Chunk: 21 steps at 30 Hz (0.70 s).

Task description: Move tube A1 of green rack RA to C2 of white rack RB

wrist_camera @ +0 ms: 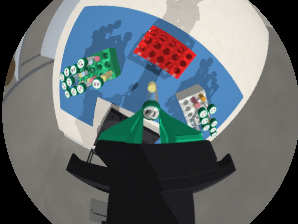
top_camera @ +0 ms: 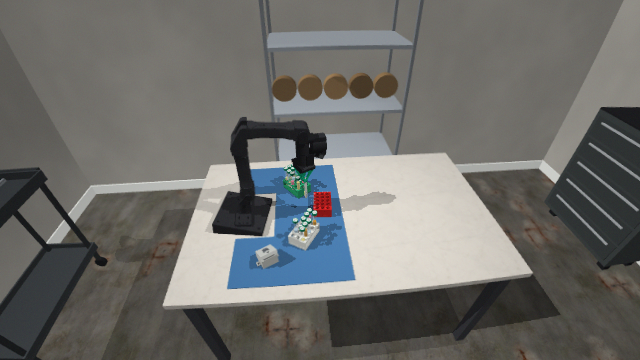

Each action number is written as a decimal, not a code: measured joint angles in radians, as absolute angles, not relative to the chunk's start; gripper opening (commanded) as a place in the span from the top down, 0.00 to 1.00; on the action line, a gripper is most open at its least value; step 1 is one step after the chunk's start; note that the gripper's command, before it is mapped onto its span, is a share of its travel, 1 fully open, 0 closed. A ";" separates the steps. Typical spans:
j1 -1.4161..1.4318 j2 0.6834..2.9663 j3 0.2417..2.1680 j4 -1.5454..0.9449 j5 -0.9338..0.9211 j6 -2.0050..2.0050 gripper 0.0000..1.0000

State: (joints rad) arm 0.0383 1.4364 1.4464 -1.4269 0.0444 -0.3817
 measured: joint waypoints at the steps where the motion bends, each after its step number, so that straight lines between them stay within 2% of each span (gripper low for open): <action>1: 0.038 1.436 1.446 -1.427 0.044 -0.411 1.00; 8: 0.054 1.446 1.450 -1.427 0.051 -0.545 1.00; 21: 0.191 1.507 1.498 -1.430 0.069 -0.469 1.00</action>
State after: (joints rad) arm 0.1913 1.5066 1.4979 -1.4300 0.0689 -0.4694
